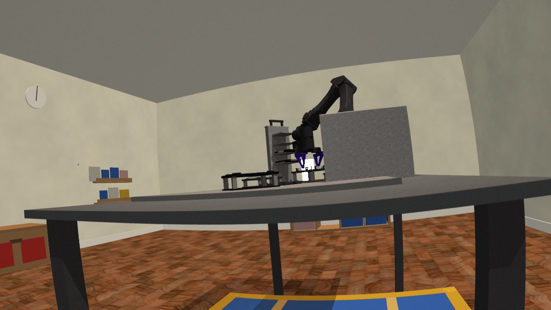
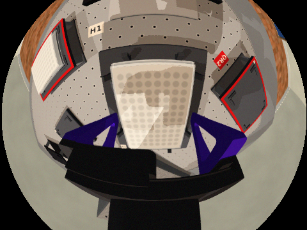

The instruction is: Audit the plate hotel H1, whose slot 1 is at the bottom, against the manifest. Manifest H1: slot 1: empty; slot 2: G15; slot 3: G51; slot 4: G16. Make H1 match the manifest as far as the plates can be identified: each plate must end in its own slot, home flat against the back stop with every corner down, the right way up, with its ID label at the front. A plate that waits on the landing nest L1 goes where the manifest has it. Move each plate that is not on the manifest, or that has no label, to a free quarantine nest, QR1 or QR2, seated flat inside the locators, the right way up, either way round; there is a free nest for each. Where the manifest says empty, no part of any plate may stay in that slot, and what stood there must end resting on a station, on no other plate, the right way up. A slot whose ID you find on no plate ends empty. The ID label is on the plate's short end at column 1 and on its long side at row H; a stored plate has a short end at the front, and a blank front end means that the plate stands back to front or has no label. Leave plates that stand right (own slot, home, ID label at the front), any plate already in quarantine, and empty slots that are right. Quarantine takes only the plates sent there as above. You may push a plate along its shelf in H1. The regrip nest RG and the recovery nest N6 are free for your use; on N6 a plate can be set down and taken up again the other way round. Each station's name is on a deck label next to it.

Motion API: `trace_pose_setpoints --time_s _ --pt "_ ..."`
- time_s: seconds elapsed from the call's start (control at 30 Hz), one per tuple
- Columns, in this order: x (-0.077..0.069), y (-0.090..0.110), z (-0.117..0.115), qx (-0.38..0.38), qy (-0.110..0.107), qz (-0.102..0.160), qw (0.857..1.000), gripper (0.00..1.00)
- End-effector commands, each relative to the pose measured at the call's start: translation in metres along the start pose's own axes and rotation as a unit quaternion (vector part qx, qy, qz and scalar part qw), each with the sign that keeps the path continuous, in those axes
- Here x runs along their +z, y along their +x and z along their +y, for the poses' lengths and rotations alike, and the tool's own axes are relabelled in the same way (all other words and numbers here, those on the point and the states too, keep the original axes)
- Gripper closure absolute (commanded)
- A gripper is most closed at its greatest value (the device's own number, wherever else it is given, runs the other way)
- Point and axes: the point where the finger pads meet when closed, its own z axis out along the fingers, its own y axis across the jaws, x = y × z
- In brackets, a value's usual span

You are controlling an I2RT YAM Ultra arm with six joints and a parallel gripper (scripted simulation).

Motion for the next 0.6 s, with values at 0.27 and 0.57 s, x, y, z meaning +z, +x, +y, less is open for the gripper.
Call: trace_pose_setpoints --time_s 0.27,0.57 --pt "0.0045 -0.0060 0.0005 0.001 -0.002 -0.012 1.000 0.00" --pt "0.0045 -0.0060 0.0005 0.001 -0.002 -0.012 1.000 0.14"
